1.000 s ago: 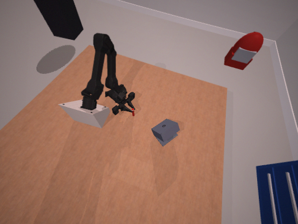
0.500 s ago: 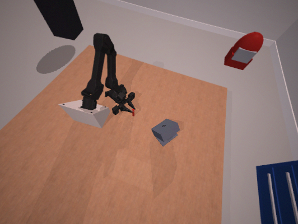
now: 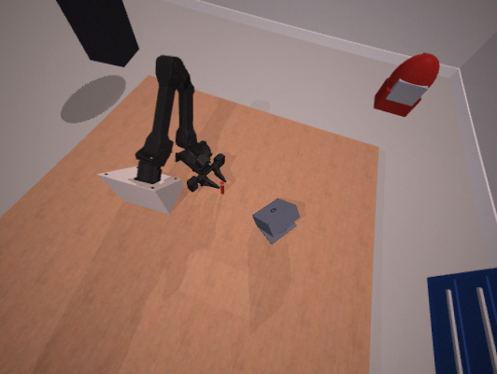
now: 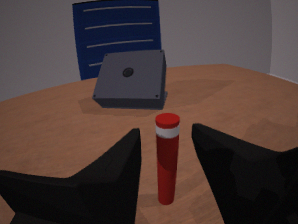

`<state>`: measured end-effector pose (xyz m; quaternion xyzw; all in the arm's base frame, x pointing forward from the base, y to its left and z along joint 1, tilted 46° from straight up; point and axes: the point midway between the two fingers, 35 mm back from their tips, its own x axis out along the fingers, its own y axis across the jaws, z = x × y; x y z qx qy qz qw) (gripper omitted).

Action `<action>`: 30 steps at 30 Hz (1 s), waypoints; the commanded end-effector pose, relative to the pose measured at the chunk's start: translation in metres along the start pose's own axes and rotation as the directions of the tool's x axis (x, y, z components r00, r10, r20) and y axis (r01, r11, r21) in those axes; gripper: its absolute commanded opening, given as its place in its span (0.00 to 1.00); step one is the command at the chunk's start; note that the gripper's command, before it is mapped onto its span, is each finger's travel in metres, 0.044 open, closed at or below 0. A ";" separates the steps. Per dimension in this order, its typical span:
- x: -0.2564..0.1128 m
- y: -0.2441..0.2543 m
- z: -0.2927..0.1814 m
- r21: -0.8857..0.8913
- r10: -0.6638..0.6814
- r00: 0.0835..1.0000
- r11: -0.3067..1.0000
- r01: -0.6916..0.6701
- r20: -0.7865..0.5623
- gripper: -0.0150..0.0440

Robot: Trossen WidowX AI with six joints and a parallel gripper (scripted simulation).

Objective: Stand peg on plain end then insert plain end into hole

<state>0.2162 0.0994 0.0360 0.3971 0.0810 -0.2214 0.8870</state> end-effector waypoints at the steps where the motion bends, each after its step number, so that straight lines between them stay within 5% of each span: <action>1: 0.000 0.000 0.000 0.000 -0.001 1.000 1.000 0.001 0.000 0.65; 9: 0.000 0.000 0.000 0.000 -0.001 1.000 1.000 0.001 0.000 1.00; 17: 0.001 0.002 0.004 0.001 -0.008 1.000 1.000 0.008 -0.003 1.00; 30: 0.008 0.017 0.086 0.023 -0.068 0.997 0.997 0.069 -0.042 1.00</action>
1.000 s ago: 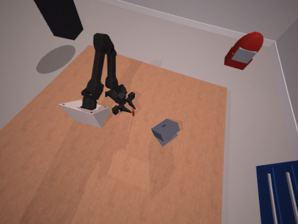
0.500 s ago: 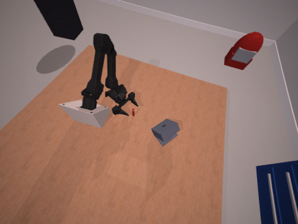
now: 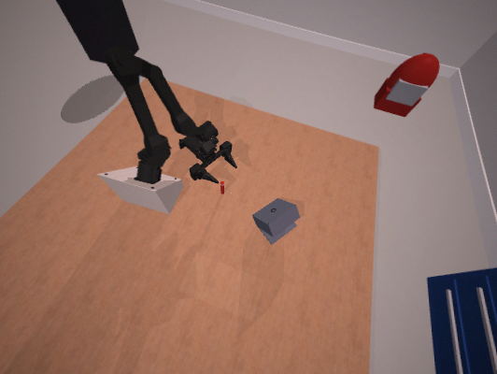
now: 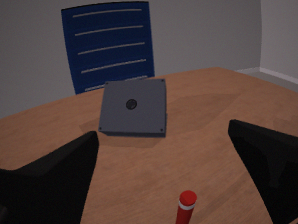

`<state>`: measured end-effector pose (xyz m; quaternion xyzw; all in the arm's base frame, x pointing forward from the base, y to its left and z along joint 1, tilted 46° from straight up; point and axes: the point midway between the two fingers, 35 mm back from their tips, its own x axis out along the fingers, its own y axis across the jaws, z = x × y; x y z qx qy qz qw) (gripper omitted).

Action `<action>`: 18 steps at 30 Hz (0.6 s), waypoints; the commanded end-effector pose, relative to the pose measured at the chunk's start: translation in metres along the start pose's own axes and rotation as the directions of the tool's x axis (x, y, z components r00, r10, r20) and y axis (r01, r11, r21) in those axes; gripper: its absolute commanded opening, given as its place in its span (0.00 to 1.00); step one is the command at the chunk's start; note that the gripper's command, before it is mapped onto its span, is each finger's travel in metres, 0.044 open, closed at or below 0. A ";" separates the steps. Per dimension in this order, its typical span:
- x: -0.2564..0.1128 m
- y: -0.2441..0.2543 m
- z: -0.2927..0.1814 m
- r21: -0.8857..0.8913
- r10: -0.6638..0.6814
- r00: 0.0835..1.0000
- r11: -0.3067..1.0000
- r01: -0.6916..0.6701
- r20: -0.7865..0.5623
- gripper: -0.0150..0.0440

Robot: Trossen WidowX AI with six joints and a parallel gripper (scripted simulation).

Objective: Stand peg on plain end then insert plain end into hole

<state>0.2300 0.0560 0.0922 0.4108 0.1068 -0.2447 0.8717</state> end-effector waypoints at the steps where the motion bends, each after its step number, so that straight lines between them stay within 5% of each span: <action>1: -0.002 -0.001 0.023 -0.004 -0.001 1.000 1.000 0.001 -0.005 1.00; 18: -0.020 -0.014 0.089 -0.069 0.053 0.999 0.996 -0.052 0.010 1.00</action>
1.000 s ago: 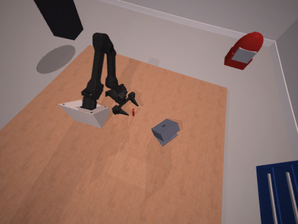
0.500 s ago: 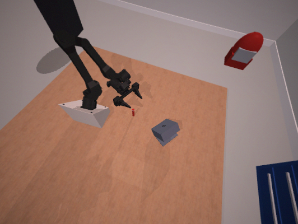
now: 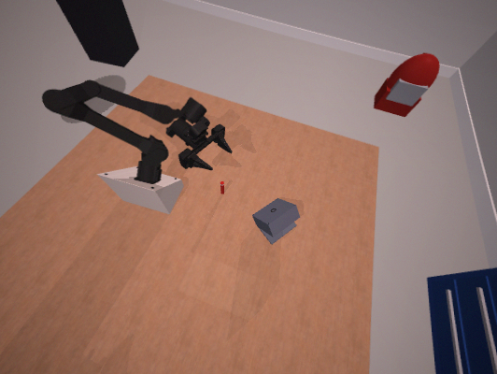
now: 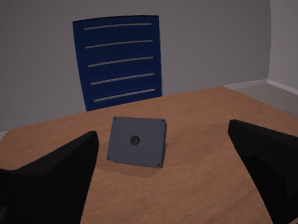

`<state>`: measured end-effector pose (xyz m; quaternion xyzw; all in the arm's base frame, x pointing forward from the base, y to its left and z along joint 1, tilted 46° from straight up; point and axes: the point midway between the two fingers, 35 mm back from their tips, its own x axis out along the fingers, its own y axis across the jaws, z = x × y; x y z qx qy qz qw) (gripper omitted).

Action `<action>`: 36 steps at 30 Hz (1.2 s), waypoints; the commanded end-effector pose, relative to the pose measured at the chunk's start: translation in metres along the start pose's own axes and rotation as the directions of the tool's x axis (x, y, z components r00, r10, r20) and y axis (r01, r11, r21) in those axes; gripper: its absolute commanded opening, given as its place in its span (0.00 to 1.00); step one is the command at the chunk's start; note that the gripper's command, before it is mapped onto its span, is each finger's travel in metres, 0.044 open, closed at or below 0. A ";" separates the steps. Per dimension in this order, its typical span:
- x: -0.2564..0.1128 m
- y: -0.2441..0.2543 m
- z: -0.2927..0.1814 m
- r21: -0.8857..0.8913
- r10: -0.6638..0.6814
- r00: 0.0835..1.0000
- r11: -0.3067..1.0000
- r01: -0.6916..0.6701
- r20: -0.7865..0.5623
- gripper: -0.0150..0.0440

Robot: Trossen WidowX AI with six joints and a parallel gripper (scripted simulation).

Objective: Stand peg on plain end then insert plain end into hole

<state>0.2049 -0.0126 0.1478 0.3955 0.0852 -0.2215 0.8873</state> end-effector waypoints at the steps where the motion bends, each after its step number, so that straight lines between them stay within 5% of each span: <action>1: 0.001 -0.001 -0.002 -0.060 -0.021 0.999 0.998 0.019 -0.039 1.00; 18: 0.015 -0.014 -0.039 -0.406 -0.267 0.874 0.910 0.089 -0.406 1.00; 36: 0.016 -0.023 -0.073 -0.438 -0.379 0.467 0.899 -0.020 -0.799 1.00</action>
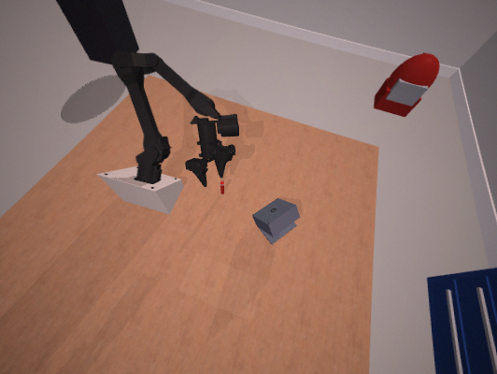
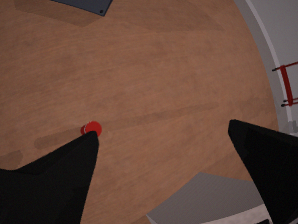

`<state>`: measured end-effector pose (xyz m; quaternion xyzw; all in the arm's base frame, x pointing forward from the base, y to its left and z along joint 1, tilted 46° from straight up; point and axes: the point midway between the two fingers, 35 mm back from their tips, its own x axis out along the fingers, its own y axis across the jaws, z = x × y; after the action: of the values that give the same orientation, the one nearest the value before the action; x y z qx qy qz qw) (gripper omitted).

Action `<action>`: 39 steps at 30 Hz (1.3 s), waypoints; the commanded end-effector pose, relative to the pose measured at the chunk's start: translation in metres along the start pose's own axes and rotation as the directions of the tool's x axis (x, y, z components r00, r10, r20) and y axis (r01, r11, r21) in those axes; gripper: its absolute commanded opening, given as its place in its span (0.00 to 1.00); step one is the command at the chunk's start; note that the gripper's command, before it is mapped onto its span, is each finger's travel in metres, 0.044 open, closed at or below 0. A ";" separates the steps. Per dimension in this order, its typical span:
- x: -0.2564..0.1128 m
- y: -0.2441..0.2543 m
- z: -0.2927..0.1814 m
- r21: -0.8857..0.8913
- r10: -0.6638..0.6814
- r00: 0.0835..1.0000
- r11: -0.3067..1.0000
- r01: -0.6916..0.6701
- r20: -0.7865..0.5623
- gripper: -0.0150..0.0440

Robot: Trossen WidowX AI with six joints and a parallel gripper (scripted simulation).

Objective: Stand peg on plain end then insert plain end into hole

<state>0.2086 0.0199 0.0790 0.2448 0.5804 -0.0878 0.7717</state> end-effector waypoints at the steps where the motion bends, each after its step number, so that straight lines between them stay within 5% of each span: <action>1: 0.002 0.004 0.000 0.000 0.050 0.993 0.999 -0.050 -0.106 1.00; 21: 0.002 0.021 0.023 0.228 0.458 0.792 0.889 -0.397 -0.405 1.00; 39: 0.017 0.030 0.015 0.070 0.463 0.789 0.876 -0.478 -0.405 1.00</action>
<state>0.2397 0.0385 0.0767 0.3891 0.6551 0.1586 0.6279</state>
